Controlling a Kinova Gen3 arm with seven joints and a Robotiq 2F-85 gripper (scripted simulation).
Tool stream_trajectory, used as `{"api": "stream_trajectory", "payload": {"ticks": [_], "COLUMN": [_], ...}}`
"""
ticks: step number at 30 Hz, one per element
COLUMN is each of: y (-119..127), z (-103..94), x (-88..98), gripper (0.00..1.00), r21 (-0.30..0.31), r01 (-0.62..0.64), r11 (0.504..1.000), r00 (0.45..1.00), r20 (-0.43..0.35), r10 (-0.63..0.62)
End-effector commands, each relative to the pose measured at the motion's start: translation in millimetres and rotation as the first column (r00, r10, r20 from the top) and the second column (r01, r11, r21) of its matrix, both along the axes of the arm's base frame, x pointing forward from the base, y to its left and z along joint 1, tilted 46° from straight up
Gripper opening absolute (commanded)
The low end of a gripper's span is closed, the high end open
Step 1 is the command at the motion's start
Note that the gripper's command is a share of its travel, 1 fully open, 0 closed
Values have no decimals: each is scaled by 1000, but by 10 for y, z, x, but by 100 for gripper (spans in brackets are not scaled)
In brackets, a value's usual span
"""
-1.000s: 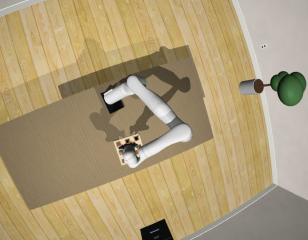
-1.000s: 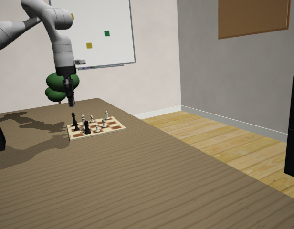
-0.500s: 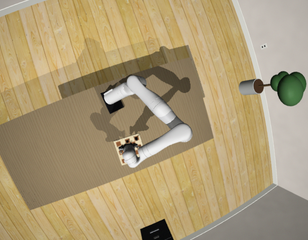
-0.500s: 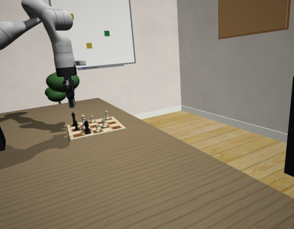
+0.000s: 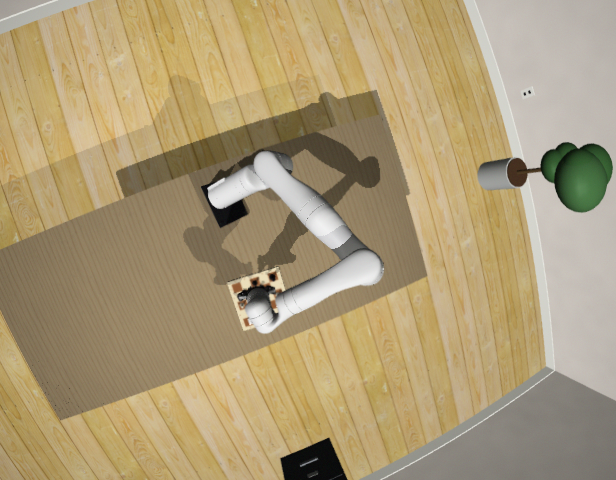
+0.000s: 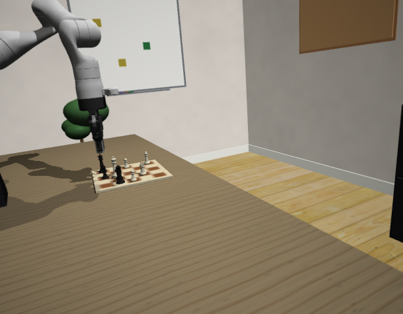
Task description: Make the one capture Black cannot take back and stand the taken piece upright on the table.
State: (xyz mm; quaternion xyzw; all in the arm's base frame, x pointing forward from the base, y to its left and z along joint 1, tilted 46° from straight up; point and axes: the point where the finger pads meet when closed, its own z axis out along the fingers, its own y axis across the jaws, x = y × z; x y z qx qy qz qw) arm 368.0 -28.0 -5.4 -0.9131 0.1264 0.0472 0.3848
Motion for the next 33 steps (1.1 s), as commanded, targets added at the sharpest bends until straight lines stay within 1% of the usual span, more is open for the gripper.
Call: {"api": "stream_trajectory", "payload": {"ticks": [1,19,33], "y": [34,191,227], "z": [-33,-183,-218], "x": [-11,-4,-3], "gripper": [37,37,37], "r21": [1,1,1], "r01": [-1,-1,-1], "r11": [1000,1000,1000], "r00": [1000,1000,1000], "r20": [-4,-4,-4], "r10": [1,1,1]}}
